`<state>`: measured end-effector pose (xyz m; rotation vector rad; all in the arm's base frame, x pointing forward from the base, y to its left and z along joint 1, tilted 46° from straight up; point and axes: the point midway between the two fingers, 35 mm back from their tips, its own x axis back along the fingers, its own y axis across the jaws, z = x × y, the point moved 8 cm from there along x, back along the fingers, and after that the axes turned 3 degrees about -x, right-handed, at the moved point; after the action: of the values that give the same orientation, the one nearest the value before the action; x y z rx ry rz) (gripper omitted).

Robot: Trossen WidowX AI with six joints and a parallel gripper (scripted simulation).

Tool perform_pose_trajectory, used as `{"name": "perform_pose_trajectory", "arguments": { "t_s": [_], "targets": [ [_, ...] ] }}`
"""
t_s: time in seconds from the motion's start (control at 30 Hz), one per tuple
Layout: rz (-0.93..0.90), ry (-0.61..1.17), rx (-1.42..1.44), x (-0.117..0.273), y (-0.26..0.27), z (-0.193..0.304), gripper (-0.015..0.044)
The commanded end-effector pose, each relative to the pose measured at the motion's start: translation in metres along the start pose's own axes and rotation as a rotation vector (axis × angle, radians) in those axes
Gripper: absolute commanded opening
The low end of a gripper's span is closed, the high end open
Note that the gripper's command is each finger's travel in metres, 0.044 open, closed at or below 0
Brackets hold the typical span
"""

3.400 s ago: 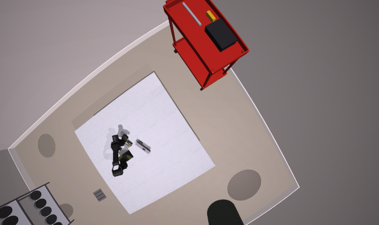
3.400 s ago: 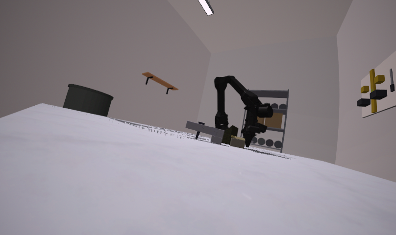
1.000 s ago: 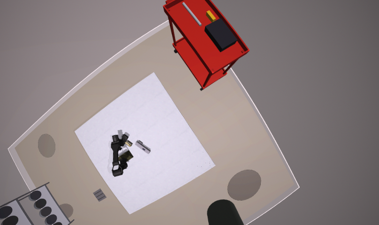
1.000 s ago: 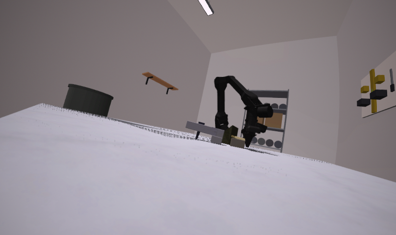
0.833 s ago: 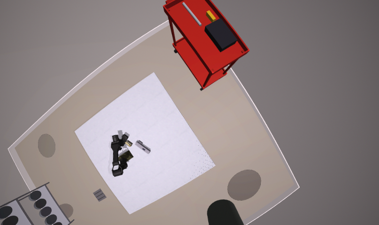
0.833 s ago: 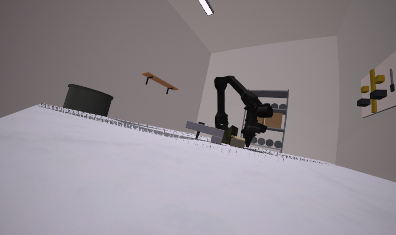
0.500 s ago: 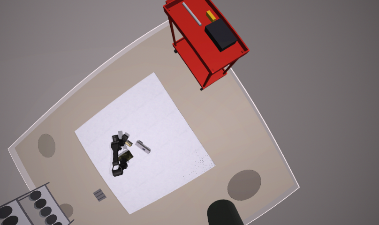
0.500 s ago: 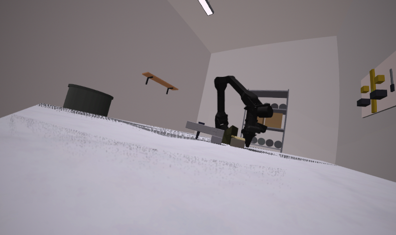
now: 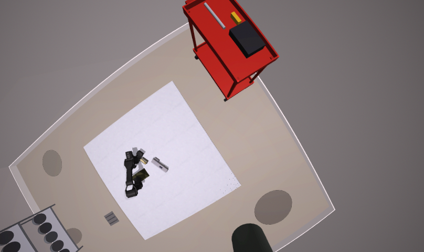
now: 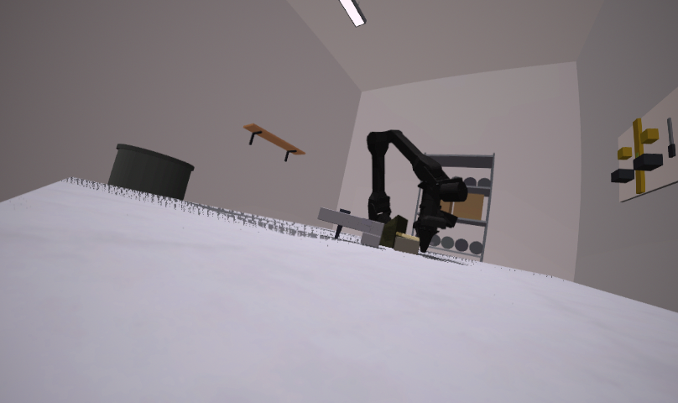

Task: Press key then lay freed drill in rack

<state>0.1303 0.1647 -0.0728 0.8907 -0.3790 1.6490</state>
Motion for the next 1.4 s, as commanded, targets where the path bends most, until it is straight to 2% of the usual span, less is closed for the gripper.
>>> {"name": "perform_pose_trajectory", "arguments": {
  "t_s": [0.0,0.47,1.03,1.37],
  "targets": [
    [-0.01,0.017,0.0,-0.006,0.001,0.004,0.0],
    [-0.01,0.017,0.0,-0.006,0.001,0.004,0.0],
    [-0.001,0.002,0.0,0.002,0.0,0.0,0.044],
    [-0.01,0.015,0.001,0.049,0.001,0.0,0.044]
  ]
}}
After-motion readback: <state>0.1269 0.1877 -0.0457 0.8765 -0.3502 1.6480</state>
